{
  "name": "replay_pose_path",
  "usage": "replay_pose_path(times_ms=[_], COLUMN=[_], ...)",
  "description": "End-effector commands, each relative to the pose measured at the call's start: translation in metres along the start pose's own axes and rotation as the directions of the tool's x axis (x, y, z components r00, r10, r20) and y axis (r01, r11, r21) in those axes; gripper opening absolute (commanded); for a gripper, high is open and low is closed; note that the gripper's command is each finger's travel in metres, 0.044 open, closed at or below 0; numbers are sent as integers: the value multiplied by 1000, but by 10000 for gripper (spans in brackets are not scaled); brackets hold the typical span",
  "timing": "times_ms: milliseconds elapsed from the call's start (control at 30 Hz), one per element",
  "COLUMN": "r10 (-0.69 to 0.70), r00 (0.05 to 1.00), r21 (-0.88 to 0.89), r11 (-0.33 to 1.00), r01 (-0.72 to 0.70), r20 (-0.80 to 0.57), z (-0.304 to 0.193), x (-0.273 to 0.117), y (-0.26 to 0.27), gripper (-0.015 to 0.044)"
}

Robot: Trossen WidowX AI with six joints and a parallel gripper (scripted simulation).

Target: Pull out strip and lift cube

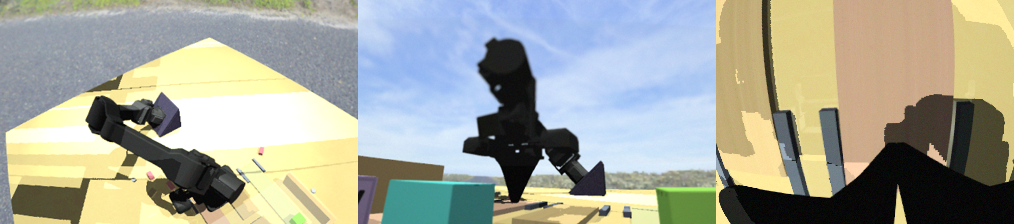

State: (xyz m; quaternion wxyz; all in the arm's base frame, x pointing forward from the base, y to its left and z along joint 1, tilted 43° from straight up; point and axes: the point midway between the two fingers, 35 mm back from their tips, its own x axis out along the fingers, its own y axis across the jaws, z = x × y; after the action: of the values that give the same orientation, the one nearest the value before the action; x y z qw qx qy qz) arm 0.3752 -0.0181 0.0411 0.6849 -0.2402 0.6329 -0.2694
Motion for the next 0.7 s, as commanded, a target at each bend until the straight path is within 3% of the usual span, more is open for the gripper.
replay_pose_path(times_ms=[0,667], r10=[-5,-5], r00=[1000,1000], r21=[-2,-3], r11=[1000,1000], r01=[5,5], r20=[0,0], z=[0,-16], x=[2,3], y=[-1,0], gripper=[0,0])
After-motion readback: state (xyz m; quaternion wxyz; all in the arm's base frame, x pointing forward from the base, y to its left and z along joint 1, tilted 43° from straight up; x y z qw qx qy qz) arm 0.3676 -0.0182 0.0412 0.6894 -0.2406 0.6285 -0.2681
